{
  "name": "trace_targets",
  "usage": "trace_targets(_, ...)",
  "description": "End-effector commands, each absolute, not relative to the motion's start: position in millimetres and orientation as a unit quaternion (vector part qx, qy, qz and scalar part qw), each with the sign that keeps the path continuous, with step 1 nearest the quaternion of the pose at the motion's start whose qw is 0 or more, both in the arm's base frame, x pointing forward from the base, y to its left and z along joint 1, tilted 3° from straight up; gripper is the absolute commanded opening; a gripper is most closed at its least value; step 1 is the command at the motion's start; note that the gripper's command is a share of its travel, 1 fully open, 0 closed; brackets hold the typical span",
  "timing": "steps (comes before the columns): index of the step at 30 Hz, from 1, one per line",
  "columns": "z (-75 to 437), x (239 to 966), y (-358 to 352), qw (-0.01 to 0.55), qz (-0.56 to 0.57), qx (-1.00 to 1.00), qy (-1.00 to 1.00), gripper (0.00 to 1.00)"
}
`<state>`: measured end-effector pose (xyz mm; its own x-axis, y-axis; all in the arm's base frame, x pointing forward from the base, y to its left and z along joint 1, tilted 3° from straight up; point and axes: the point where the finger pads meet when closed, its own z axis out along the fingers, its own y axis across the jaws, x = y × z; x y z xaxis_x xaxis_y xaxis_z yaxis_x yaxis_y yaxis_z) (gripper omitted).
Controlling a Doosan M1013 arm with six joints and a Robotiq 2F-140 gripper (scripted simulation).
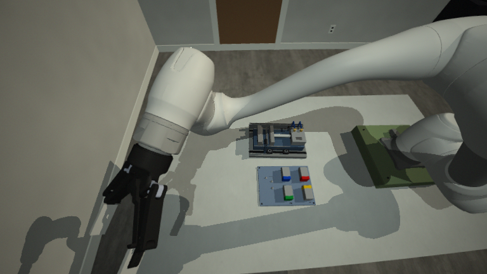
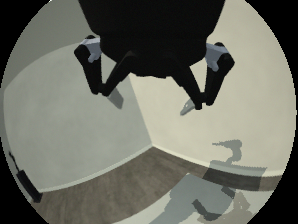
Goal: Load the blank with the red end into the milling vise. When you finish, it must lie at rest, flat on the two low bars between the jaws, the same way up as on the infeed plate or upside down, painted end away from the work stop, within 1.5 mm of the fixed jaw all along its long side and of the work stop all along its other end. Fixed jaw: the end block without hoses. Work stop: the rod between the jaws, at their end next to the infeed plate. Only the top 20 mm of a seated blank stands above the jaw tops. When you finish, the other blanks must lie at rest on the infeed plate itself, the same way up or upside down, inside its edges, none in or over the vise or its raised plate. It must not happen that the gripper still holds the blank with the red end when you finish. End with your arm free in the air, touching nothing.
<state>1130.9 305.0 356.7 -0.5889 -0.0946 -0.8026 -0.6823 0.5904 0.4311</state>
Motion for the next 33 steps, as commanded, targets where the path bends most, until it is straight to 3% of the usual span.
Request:
trace_targets(1, 357.0, 1130.9, 304.9, 0.384, 0.383, -0.241, 0.805, 1.00)
trace_targets(17, 357.0, 1130.9, 304.9, 0.384, 0.383, -0.241, 0.805, 1.00)
trace_targets(18, 357.0, 1130.9, 304.9, 0.384, 0.383, -0.241, 0.805, 0.25)
trace_targets(33, 357.0, 1130.9, 304.9, 0.384, 0.383, -0.241, 0.805, 0.25)
